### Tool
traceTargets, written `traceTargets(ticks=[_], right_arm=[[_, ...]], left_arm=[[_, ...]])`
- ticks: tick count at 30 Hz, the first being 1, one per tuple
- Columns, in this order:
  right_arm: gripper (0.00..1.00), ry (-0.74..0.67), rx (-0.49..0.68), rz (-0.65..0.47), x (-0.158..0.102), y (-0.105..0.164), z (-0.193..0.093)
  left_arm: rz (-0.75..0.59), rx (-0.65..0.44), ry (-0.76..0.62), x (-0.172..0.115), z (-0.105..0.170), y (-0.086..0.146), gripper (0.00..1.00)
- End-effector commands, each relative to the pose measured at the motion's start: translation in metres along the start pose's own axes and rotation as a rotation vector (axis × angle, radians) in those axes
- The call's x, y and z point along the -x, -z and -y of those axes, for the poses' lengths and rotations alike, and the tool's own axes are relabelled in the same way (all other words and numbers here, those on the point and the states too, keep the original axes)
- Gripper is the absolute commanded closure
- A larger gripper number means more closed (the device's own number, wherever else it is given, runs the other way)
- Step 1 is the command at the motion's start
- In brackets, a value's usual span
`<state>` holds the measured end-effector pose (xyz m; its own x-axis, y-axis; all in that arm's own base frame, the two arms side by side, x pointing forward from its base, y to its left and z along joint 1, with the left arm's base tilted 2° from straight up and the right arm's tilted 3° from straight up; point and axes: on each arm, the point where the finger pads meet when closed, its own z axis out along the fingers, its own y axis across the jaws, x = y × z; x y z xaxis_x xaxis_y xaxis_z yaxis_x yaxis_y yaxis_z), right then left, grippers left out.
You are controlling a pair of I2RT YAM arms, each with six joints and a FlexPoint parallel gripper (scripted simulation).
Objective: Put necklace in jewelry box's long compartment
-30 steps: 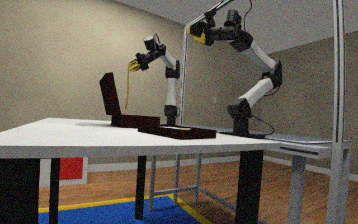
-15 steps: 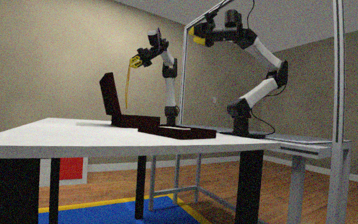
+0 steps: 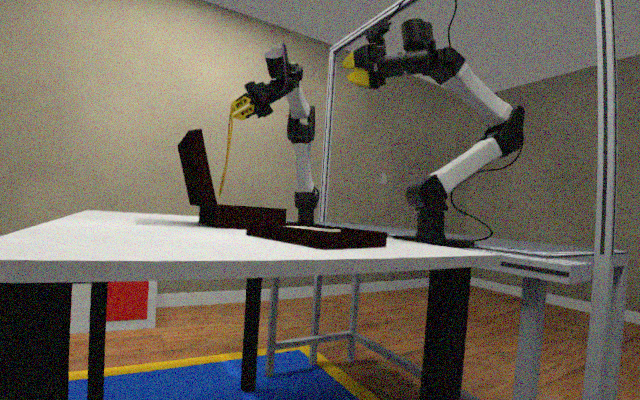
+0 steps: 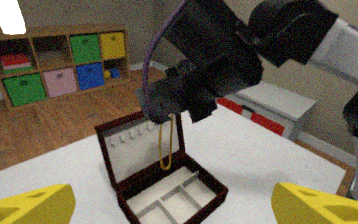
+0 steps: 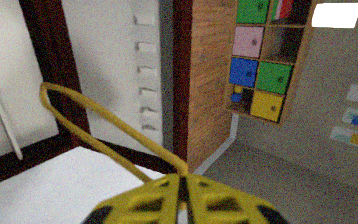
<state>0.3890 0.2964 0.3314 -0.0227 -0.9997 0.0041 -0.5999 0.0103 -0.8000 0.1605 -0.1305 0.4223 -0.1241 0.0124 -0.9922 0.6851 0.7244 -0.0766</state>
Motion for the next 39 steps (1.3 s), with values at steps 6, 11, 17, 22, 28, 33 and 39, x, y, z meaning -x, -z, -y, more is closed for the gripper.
traceTargets(ticks=[6, 11, 17, 22, 28, 33, 39], right_arm=[[1.00, -0.011, -0.010, -0.008, 0.010, 0.006, 0.006], [1.00, -0.012, -0.012, -0.006, 0.016, 0.006, 0.008], [1.00, -0.014, -0.015, -0.003, 0.018, 0.006, 0.009], [1.00, -0.013, -0.015, -0.003, 0.021, 0.004, 0.008], [1.00, -0.016, -0.017, -0.001, 0.023, 0.004, 0.009], [1.00, -0.017, -0.019, 0.001, 0.024, 0.004, 0.009], [1.00, -0.032, -0.035, 0.014, 0.025, 0.006, 0.014]], left_arm=[[-0.004, 0.045, -0.020, 0.004, -0.003, 0.006, 0.00], [-0.007, 0.052, -0.018, 0.003, -0.004, 0.006, 0.00], [-0.005, 0.053, -0.020, 0.004, -0.004, 0.007, 0.00], [-0.005, 0.054, -0.019, 0.004, -0.004, 0.007, 0.00], [-0.005, 0.054, -0.020, 0.004, -0.004, 0.007, 0.00], [-0.005, 0.054, -0.020, 0.004, -0.004, 0.007, 0.00], [-0.005, 0.054, -0.020, 0.004, -0.004, 0.007, 0.00]])
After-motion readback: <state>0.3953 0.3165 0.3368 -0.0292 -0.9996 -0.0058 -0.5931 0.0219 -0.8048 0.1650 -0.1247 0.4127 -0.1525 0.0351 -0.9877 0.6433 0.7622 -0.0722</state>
